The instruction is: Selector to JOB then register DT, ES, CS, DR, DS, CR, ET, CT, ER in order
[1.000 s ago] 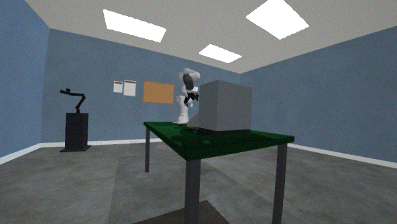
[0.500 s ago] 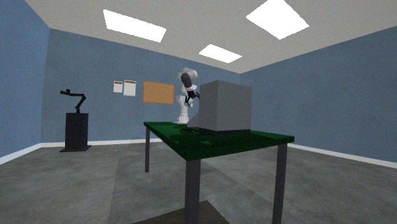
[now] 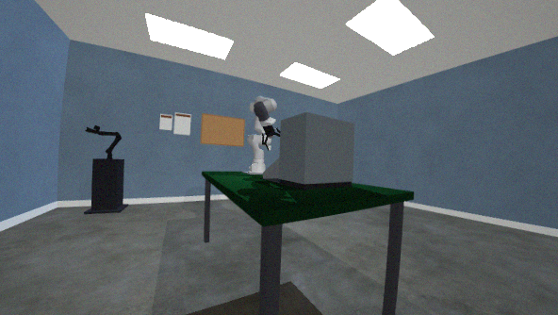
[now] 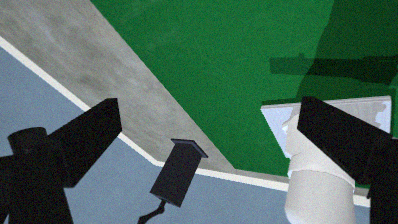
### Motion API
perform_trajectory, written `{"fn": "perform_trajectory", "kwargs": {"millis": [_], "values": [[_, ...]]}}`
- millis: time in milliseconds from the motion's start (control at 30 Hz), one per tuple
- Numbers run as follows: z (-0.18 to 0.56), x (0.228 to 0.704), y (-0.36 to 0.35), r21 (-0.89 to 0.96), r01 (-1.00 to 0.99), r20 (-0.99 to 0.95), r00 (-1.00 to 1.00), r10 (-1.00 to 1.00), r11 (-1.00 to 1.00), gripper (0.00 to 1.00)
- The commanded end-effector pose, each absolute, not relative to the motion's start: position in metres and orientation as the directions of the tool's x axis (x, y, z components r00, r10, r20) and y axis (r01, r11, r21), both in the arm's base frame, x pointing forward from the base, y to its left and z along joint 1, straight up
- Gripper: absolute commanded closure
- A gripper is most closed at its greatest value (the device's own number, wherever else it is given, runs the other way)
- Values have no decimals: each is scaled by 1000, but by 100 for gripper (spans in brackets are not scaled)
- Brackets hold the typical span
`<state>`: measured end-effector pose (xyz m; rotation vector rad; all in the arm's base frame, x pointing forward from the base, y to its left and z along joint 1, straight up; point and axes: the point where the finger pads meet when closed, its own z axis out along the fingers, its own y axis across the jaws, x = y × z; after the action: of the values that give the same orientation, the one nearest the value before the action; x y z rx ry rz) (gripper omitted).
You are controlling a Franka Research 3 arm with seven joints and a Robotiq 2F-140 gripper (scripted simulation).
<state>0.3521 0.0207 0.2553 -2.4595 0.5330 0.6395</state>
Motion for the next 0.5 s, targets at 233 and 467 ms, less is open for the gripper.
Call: {"fn": "perform_trajectory", "kwargs": {"millis": [233, 467], "values": [[246, 384, 27, -333, -662, -466, 735, -493, -672, 0], [243, 397, 32, -331, -719, -412, 693, -592, -612, 0]]}}
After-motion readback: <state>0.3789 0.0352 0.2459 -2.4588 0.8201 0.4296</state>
